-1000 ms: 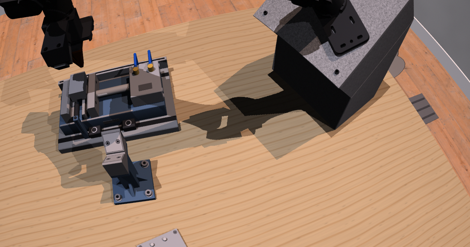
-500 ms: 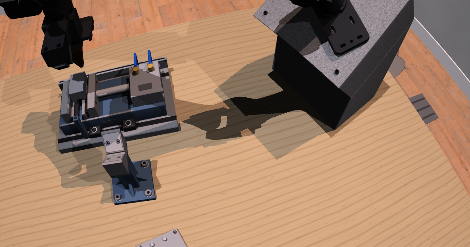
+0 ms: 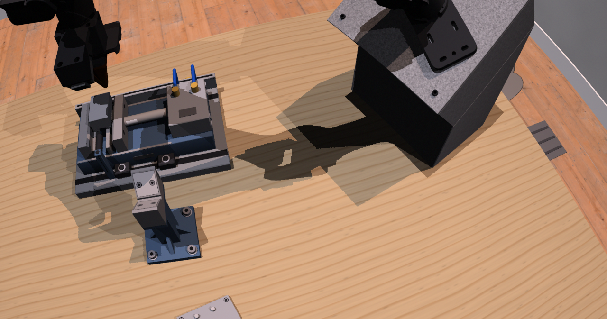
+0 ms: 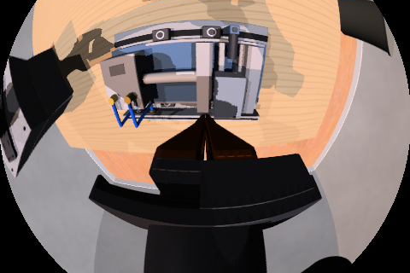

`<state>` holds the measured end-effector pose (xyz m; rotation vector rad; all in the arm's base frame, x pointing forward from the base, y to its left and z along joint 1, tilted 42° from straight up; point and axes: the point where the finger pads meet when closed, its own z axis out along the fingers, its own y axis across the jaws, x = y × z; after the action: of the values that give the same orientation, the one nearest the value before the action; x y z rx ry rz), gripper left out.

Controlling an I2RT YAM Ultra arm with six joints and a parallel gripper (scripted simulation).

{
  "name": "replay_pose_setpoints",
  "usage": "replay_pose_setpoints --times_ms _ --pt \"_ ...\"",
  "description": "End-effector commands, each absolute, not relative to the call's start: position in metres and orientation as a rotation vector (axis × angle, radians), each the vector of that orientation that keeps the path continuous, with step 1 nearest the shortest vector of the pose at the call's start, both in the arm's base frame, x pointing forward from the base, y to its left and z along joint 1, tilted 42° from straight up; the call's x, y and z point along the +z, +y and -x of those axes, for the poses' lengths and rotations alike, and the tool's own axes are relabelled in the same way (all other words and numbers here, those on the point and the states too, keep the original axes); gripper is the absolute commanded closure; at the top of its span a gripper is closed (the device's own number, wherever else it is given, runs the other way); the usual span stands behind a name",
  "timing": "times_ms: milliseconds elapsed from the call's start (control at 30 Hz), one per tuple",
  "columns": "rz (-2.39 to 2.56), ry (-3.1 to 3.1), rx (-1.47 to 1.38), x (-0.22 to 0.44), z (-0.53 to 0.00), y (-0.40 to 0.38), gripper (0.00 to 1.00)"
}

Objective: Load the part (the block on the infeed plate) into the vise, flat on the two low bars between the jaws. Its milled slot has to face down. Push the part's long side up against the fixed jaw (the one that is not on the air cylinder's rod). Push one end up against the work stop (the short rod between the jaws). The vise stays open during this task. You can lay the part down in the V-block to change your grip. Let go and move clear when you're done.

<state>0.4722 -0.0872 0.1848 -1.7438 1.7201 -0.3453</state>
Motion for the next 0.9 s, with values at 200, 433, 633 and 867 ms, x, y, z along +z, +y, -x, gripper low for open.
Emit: replay_pose_setpoints --times_ms 200,433,633,867 --pt "1.726 1.713 -0.347 0.181 -0.48 -0.087 1.0" --pt "1.722 1.72 -0.368 0.177 -0.485 -0.089 1.0" --pt "1.734 1.73 -0.33 0.16 -0.485 -0.081 1.0" --pt "1.728 1.72 -0.357 0.16 -0.497 -0.082 1.0"
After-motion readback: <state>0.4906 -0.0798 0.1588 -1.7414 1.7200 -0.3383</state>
